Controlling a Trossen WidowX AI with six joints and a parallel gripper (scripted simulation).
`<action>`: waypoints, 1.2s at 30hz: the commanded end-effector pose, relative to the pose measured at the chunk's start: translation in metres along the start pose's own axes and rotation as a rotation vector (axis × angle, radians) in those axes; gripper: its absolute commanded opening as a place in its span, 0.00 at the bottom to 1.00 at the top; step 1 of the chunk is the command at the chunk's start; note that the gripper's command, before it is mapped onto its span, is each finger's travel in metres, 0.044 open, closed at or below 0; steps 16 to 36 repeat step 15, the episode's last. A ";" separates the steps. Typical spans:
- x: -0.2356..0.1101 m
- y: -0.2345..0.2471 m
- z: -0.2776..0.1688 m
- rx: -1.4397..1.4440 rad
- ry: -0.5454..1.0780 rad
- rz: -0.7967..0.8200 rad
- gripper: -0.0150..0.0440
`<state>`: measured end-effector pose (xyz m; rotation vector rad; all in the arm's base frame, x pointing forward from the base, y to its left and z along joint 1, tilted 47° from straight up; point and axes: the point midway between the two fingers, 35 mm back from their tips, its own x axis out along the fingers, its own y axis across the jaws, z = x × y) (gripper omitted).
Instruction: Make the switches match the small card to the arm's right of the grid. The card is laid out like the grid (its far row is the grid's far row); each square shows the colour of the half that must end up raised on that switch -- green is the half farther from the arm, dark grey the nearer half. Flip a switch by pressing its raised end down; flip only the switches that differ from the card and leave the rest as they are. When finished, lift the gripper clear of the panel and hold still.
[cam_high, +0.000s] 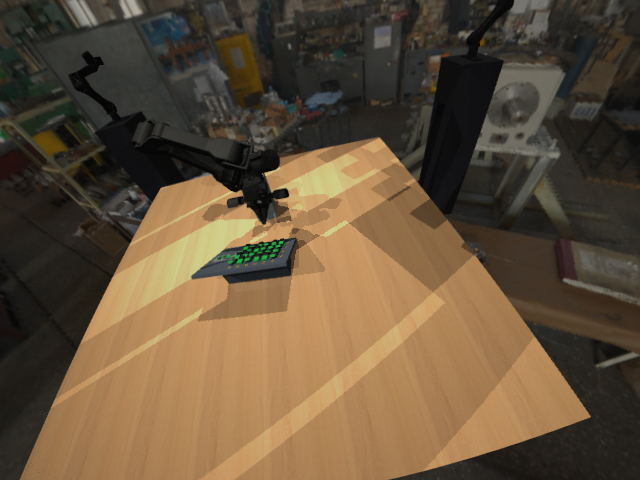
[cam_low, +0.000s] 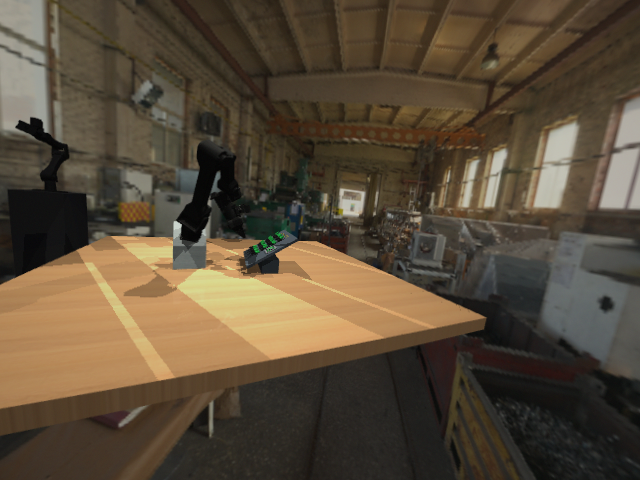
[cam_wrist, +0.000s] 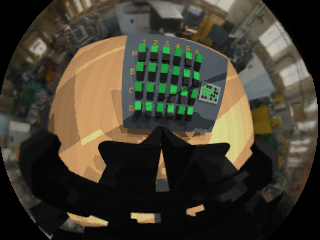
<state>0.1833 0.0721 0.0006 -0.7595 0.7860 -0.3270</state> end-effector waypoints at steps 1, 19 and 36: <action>-0.005 -0.002 0.009 0.012 0.003 0.000 0.25; -0.010 -0.015 0.070 0.013 0.002 -0.002 0.25; -0.010 -0.015 0.070 0.013 0.002 -0.002 0.25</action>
